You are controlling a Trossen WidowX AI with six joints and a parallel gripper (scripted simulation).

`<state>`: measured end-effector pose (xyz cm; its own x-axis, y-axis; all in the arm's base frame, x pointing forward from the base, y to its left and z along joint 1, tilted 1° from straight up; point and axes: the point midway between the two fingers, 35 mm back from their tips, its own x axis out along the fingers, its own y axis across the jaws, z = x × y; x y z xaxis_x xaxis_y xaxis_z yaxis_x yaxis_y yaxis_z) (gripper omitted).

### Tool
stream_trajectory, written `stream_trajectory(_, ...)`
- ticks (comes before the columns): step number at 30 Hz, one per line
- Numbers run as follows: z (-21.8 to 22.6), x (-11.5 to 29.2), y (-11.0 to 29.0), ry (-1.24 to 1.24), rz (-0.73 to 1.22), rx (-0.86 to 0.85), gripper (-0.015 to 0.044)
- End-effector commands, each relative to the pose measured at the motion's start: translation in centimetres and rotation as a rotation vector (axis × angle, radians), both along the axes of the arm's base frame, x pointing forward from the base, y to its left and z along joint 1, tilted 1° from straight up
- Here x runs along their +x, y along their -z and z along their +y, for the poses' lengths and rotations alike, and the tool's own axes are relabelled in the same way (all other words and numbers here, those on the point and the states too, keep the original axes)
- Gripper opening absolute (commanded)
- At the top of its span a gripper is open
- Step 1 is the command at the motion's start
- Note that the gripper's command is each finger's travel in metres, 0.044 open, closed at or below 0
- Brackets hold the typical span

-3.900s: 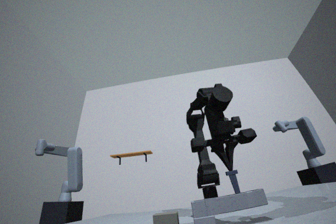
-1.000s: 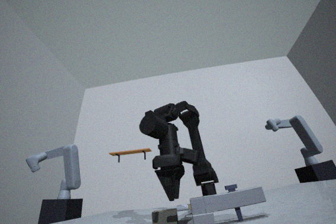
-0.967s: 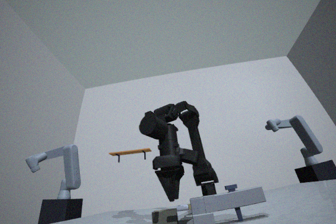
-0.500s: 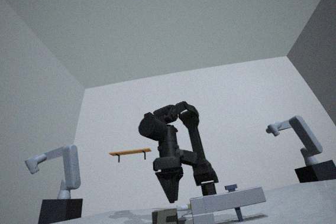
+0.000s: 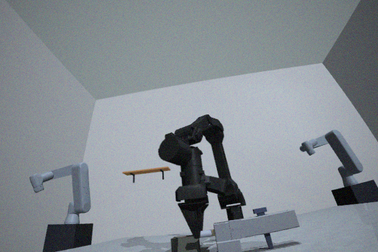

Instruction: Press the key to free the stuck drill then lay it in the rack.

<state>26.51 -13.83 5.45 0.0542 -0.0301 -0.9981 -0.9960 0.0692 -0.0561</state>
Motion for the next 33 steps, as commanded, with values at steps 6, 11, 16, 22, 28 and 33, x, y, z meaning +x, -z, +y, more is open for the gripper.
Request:
stream_trajectory(6, 0.6, -0.1, 1.8, 0.005, 0.012, 0.010, 0.0440)
stream_trajectory(11, 0.8, -0.1, 2.6, 0.005, 0.012, 0.010, 0.0440)
stream_trajectory(16, 1.0, -0.2, 3.2, 0.005, 0.012, 0.010, 0.0440)
stream_trajectory(22, 0.8, 0.0, 2.9, -0.001, 0.005, 0.004, 0.0414)
stream_trajectory(28, 0.8, 0.0, 2.9, -0.001, 0.005, 0.004, 0.0256)
stream_trajectory(33, 0.8, 0.0, 2.9, -0.001, 0.005, 0.004, 0.0125)
